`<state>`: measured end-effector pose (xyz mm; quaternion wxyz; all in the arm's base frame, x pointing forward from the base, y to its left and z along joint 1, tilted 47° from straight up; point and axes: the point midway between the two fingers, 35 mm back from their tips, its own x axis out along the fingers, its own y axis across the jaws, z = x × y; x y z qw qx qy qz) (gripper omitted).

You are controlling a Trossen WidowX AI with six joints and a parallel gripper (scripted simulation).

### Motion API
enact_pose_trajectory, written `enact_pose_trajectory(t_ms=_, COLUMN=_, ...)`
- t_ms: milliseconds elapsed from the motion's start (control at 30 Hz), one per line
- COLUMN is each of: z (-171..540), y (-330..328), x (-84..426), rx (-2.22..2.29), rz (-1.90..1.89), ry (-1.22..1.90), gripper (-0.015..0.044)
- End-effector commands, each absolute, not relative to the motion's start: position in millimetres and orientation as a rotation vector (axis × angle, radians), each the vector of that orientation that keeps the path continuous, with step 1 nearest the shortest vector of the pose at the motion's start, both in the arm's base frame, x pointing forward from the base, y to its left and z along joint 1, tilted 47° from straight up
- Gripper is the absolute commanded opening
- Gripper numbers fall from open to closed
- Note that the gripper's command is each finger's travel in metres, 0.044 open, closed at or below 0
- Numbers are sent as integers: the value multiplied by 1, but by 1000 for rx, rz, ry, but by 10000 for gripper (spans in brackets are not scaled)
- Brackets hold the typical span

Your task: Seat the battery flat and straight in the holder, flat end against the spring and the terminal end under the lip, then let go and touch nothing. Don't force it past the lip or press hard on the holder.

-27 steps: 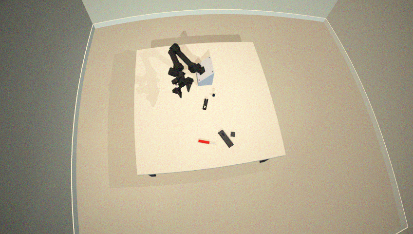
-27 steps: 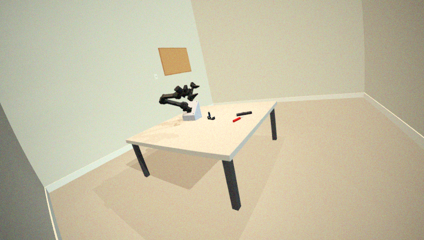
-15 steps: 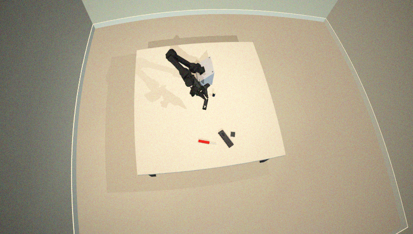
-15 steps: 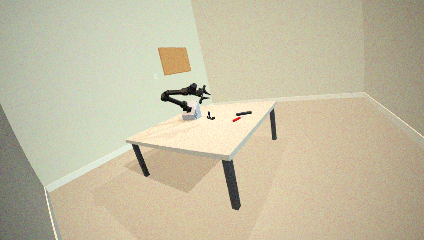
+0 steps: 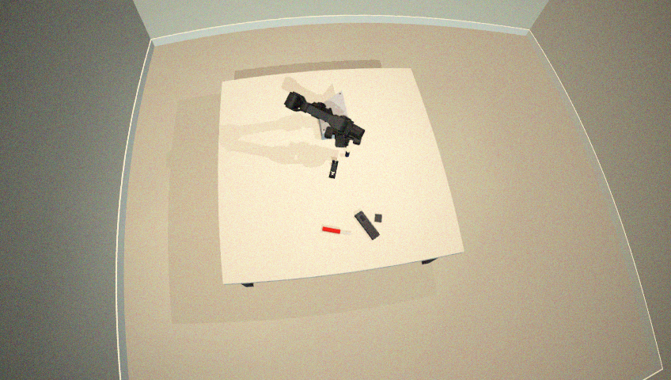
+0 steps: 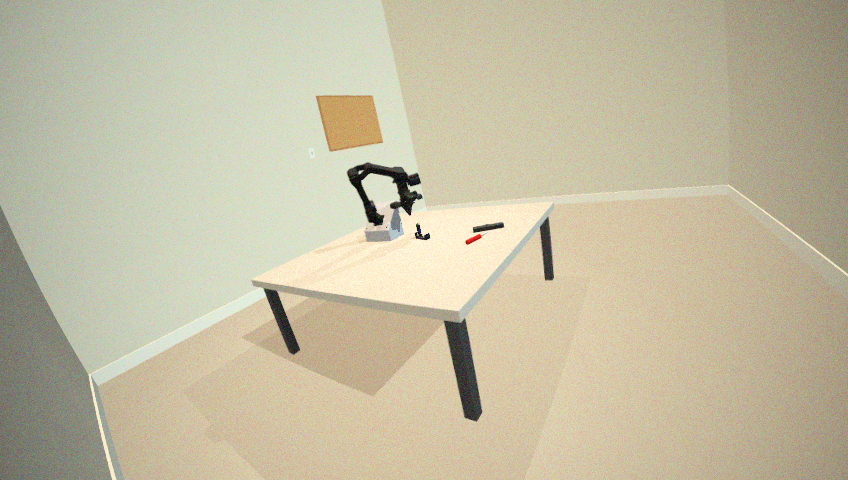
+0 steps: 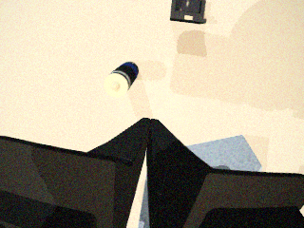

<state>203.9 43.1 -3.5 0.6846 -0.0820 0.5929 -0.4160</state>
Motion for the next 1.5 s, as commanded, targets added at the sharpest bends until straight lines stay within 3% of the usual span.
enact_pose_trajectory(t_ms=0, z=-1, y=41, x=201, rx=-237, rz=-983, ry=1303, gripper=0)
enact_pose_trajectory(t_ms=467, z=-56, y=-17, x=196, rx=-239, rz=-985, ry=1301, gripper=0)
enact_pose_trajectory(t_ms=1467, z=-83, y=9, x=219, rx=-236, rz=-983, ry=1300, gripper=0)
